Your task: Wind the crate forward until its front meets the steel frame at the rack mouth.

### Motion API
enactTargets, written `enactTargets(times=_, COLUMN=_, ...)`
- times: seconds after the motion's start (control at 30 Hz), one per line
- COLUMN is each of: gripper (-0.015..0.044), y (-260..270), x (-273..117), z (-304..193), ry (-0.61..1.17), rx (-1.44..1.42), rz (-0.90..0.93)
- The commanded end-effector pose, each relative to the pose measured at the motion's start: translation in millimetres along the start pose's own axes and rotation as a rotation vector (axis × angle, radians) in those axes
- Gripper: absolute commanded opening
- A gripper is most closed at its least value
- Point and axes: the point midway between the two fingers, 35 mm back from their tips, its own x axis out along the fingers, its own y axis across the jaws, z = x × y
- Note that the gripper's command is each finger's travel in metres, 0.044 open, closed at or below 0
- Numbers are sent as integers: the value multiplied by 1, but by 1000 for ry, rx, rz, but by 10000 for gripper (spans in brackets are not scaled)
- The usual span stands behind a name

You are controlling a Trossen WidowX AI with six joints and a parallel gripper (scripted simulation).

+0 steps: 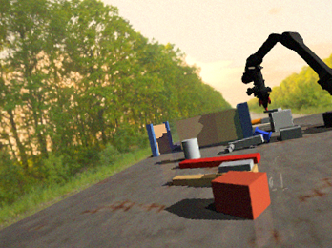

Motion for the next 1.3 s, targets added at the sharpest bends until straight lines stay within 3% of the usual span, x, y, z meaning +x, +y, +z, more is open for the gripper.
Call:
enactTargets(times=0.0, gripper=0, y=15, x=-1, z=24, ry=-33, rx=-35, rz=19)
enactTargets(times=1.27, gripper=0, y=55, x=-3, z=54, ry=-36, rx=-35, rz=23)
